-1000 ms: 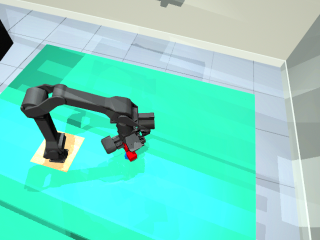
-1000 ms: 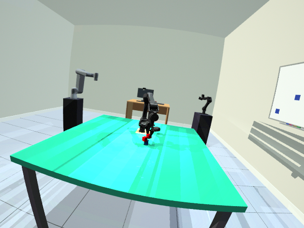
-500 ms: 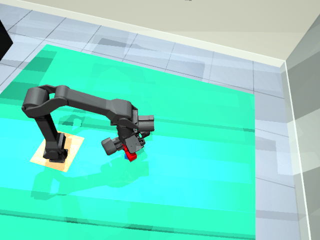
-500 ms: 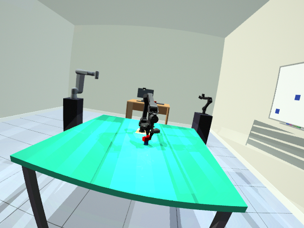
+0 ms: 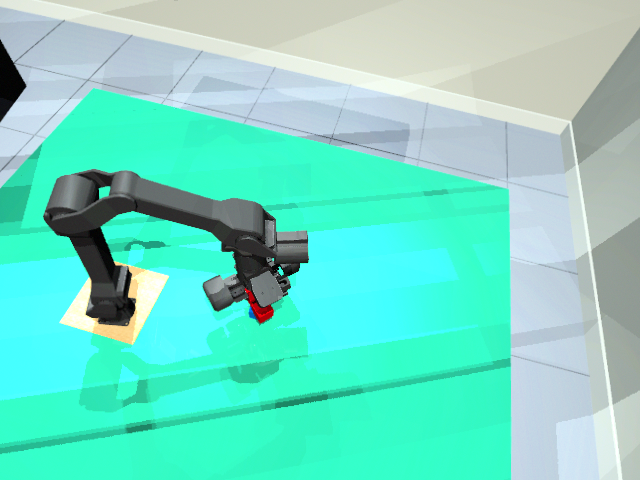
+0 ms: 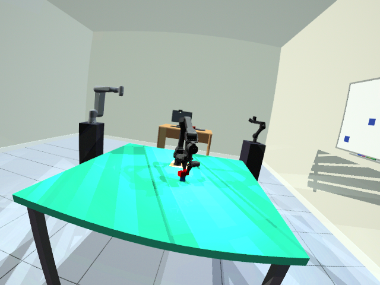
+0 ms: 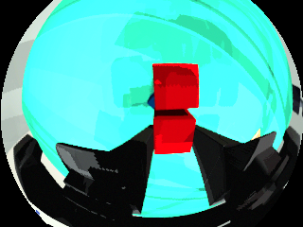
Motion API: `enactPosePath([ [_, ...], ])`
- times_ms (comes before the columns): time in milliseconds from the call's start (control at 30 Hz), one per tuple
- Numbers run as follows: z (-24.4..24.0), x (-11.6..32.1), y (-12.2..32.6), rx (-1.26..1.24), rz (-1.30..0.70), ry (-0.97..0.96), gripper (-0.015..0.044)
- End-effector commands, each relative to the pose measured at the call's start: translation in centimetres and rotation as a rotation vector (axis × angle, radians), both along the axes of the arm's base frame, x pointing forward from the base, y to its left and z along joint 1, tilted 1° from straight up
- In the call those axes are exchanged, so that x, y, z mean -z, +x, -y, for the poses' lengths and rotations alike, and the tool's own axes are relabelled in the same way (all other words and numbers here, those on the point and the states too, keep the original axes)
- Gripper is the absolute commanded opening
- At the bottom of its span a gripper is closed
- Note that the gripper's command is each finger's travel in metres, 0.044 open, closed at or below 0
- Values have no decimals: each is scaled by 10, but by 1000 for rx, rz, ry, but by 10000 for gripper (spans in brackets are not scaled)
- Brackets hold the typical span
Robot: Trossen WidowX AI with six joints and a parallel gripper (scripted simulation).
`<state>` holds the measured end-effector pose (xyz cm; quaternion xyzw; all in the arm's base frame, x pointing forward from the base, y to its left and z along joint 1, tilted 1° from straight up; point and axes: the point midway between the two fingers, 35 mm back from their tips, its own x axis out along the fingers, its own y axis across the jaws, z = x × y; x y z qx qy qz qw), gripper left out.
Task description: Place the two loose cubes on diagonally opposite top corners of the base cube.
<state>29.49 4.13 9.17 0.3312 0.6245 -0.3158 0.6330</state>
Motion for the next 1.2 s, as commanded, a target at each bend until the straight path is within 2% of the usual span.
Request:
enactPosePath([
  [0, 1, 0, 0, -4, 1, -5, 105],
  [133, 1, 0, 0, -4, 1, -5, 205],
  [1167, 0, -41, -1, 0, 0, 0, 205],
])
